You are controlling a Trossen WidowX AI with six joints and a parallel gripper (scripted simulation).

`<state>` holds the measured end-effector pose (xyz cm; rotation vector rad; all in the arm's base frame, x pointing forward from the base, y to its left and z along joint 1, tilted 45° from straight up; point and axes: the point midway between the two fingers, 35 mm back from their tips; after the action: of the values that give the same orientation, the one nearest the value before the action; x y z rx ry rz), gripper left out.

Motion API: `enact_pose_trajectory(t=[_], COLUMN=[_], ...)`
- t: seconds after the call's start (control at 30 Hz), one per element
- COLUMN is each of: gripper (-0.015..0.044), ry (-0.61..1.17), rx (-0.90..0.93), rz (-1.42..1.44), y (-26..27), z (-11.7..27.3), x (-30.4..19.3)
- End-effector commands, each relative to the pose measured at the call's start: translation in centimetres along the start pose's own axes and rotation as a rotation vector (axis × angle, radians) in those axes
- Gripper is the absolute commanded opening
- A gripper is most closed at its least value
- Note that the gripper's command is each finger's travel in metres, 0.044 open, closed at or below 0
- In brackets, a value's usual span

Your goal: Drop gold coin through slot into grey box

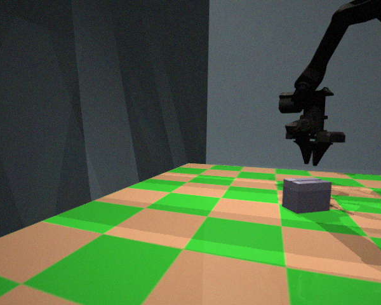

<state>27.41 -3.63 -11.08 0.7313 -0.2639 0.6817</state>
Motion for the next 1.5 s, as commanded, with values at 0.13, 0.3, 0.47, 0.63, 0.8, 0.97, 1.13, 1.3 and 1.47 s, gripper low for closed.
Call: enact_pose_trajectory(t=[0.13, 0.3, 0.47, 0.63, 0.8, 0.97, 1.13, 1.3, 1.47], gripper=[0.0161, 0.0161, 0.0161, 0.0161, 0.0161, 0.0161, 0.0161, 0.0161, 0.0161], ry=[-0.005, -0.005, -0.005, -0.005, -0.005, -0.005, -0.005, -0.005, -0.006], rx=[0.007, 0.006, 0.006, 0.005, 0.005, 0.006, 0.007, 0.007, 0.008], rz=[-0.013, -0.013, -0.013, -0.013, -0.013, -0.015, -0.017, -0.017, -0.015], y=[0.2, 0.1, 0.1, 0.0, 0.0, 0.0, 0.1, 0.1, 0.2], z=[-2.3, -2.5, -3.4, -4.2, -5.0, -5.8, -6.5, -7.3, -8.1], x=[-0.1, -0.1, -0.1, 0.0, 0.0, 0.0, 0.0, 0.0, 0.0])
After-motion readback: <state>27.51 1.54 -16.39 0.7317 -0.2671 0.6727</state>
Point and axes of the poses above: the point midway between the two fingers, 35 mm back from their tips, its own z axis back along the fingers, its own y axis across the jaws, x = y × z, and after that the axes turned 12 degrees about z, right-handed
